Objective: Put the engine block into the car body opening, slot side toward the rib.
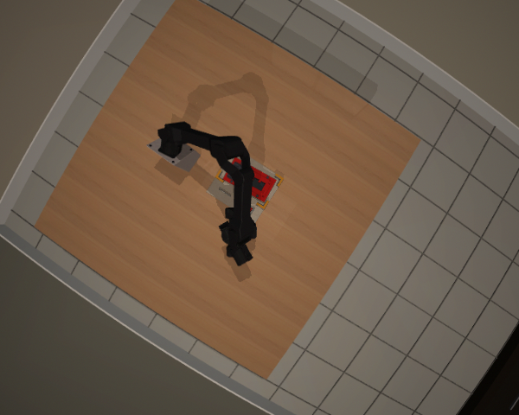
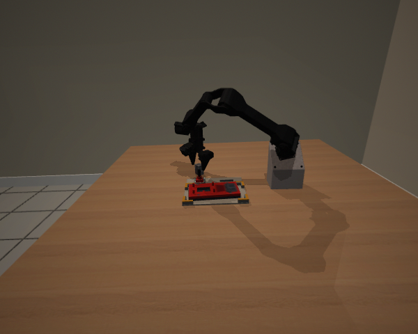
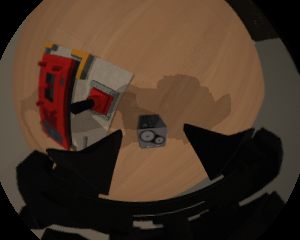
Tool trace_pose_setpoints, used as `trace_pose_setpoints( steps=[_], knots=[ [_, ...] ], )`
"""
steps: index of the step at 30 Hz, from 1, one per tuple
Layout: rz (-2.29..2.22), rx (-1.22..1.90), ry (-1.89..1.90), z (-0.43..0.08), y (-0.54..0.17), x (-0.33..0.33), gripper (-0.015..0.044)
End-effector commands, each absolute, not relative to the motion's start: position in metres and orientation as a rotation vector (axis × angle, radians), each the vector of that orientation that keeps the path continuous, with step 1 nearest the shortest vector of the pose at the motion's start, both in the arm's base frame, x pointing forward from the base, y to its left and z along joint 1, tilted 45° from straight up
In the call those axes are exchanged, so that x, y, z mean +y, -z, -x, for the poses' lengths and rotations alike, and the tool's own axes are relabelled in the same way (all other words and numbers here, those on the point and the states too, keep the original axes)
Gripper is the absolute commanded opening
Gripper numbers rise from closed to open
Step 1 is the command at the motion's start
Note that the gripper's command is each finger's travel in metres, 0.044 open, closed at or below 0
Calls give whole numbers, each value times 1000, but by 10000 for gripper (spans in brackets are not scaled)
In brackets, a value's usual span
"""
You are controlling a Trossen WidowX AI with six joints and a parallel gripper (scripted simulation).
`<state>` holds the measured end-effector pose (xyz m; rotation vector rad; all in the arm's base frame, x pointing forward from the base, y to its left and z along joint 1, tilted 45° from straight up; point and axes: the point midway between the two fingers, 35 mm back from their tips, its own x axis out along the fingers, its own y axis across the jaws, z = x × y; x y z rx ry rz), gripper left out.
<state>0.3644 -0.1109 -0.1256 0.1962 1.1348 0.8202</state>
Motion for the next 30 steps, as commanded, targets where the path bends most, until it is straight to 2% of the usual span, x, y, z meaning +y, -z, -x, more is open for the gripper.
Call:
trace_pose_setpoints(
  steps=[1, 10, 21, 28, 30],
  knots=[
    [-217, 1142, -824, -362, 133, -103, 440],
    [-218, 1141, -825, -364, 142, -95, 440],
    [-218, 1141, -825, -364, 142, -95, 151],
    [-218, 1141, -825, -364, 142, -95, 105],
    [-217, 1141, -825, -363, 141, -95, 52]
  ],
)
